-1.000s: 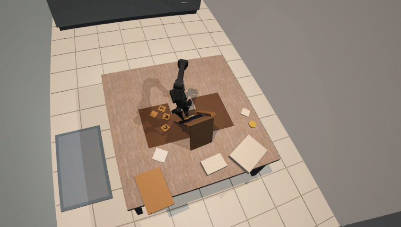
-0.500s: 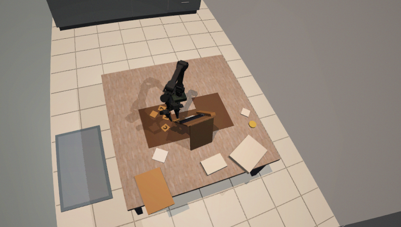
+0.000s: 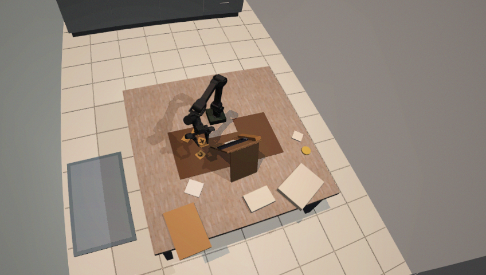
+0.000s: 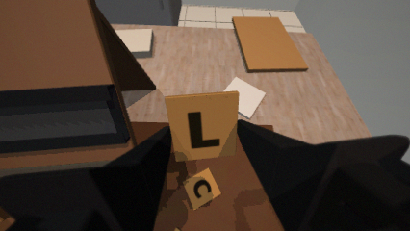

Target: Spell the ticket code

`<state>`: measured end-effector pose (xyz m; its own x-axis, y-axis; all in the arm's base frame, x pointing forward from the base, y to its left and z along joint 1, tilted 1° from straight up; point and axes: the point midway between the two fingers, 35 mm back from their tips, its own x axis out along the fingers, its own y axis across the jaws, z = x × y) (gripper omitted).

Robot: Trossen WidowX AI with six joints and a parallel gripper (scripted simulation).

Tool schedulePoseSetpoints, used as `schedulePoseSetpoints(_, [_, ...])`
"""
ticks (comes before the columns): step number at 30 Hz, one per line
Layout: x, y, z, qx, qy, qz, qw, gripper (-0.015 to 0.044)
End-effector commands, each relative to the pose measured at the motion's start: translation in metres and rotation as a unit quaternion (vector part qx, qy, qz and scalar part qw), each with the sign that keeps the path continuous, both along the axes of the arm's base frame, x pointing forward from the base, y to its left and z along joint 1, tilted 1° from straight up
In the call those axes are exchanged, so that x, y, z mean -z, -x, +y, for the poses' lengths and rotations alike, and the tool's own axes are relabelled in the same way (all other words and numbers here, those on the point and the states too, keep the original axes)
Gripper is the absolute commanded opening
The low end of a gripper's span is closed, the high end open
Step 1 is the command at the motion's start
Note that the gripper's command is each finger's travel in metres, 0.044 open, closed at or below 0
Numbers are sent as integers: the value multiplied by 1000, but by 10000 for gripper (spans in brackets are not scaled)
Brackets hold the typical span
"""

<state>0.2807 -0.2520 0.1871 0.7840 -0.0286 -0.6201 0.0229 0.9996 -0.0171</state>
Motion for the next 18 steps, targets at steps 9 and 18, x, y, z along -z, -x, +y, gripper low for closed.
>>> schedulePoseSetpoints(9, [32, -38, -1, 2, -9, -1, 1000, 0])
schedulePoseSetpoints(18, [31, -38, -2, 2, -9, -1, 1000, 0])
